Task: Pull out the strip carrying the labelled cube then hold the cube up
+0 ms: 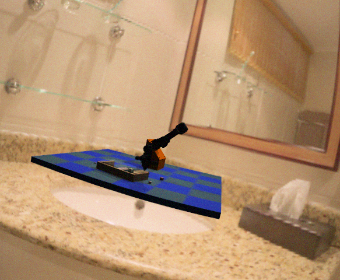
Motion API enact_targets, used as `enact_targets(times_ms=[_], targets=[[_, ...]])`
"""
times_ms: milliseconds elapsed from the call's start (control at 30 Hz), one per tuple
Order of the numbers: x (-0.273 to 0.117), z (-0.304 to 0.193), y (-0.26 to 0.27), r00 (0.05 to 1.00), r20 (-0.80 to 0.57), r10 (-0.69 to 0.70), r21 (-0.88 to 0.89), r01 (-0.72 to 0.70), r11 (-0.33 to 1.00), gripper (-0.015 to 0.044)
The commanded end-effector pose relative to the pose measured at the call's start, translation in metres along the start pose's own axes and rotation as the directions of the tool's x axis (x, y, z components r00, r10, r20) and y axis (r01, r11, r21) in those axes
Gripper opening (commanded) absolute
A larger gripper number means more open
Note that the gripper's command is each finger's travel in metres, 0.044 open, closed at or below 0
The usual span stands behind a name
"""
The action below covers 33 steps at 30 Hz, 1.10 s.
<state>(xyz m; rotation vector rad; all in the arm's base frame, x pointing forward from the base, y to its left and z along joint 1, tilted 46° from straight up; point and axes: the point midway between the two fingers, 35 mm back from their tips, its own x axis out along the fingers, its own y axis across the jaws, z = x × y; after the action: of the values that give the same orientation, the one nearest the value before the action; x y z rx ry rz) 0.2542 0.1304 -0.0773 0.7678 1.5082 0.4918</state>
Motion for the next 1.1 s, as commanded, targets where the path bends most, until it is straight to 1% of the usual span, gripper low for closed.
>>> enact_targets(times_ms=[0, 1067], targets=[[0.005, -0.018, -0.002, 0.999, -0.034, -0.007, 0.013, 0.007, 1.000, 0.0000], [0.004, -0.047, -0.002, 0.999, -0.036, -0.007, 0.014, 0.007, 1.000, 0.0000]])
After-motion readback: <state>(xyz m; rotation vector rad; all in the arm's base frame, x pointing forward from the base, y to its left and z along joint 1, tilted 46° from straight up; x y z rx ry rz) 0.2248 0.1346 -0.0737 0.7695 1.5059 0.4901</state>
